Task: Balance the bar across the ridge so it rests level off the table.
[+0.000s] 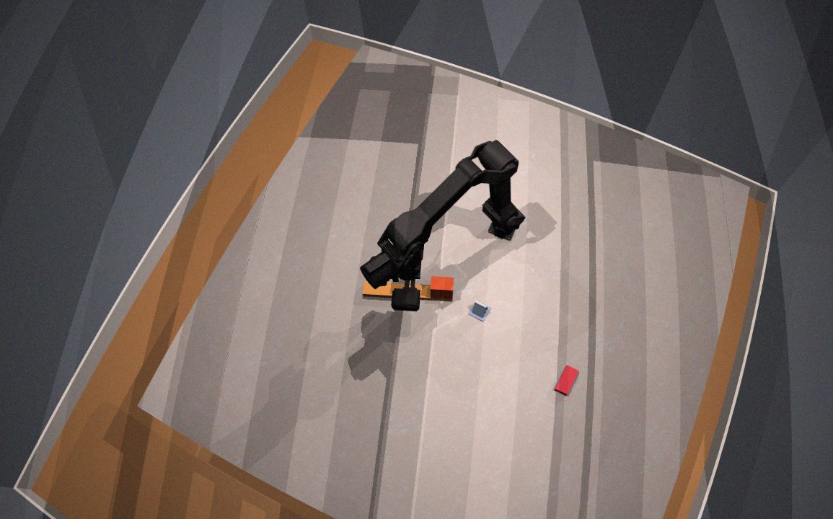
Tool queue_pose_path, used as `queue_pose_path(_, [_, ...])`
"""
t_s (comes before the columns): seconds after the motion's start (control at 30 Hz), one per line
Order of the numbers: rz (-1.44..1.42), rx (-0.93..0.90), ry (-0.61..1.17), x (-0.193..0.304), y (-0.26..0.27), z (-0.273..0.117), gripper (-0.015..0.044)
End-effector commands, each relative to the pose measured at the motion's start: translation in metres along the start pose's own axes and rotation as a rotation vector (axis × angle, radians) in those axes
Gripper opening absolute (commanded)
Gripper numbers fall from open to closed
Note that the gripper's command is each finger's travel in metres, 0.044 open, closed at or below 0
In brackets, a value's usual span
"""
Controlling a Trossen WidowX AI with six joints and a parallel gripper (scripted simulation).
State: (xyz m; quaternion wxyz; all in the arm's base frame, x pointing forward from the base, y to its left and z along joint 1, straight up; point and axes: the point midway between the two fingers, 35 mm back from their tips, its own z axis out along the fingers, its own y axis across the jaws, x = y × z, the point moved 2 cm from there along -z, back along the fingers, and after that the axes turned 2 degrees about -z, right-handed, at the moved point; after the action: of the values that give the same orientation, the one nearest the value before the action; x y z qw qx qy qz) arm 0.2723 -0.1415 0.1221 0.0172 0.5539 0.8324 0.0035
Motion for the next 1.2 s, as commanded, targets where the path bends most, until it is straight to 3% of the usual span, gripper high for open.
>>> queue_pose_path(0.0, [0.004,0.007,0.004,0.003,-0.004,0.027,0.0315])
queue_pose_path(1.17, [0.004,0.008,0.004,0.004,-0.004,0.054,0.0315])
